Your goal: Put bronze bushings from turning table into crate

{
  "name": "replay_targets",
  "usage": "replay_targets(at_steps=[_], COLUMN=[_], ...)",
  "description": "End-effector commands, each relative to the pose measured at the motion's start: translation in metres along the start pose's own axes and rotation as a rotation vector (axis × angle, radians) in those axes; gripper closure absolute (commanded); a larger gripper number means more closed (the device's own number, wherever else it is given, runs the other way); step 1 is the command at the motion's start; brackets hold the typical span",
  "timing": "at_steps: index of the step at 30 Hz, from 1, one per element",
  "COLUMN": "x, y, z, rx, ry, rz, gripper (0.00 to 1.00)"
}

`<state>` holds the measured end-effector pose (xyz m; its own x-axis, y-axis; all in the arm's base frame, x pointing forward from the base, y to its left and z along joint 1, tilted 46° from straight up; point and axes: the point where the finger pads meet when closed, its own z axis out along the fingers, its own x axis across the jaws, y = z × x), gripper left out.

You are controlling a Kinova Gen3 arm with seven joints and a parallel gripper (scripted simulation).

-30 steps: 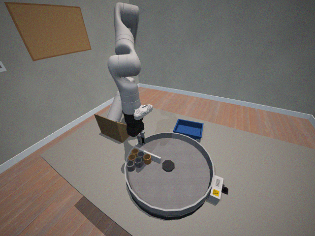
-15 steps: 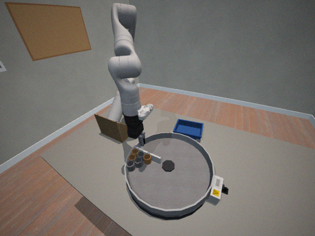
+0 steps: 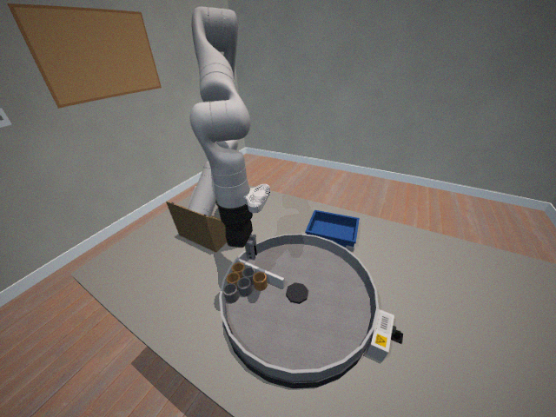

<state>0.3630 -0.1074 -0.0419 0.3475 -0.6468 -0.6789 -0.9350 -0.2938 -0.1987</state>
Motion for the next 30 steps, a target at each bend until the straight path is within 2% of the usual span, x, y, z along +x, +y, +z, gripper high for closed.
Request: replay_targets(at_steps=[1, 13, 18, 30], x=[0.0028, 0.0028, 0.0048, 0.0048], y=[-0.0025, -0.0025, -0.0076, -0.0076], z=[0.0022, 0.0022, 0.0064, 0.0064], rx=[0.009, 0.009, 0.01, 0.01], ry=[-0.003, -0.003, -0.002, -0.002], rz=[-0.088, -0.088, -0.328, -0.328], gripper=[0.66, 0.66, 0.66, 0.66])
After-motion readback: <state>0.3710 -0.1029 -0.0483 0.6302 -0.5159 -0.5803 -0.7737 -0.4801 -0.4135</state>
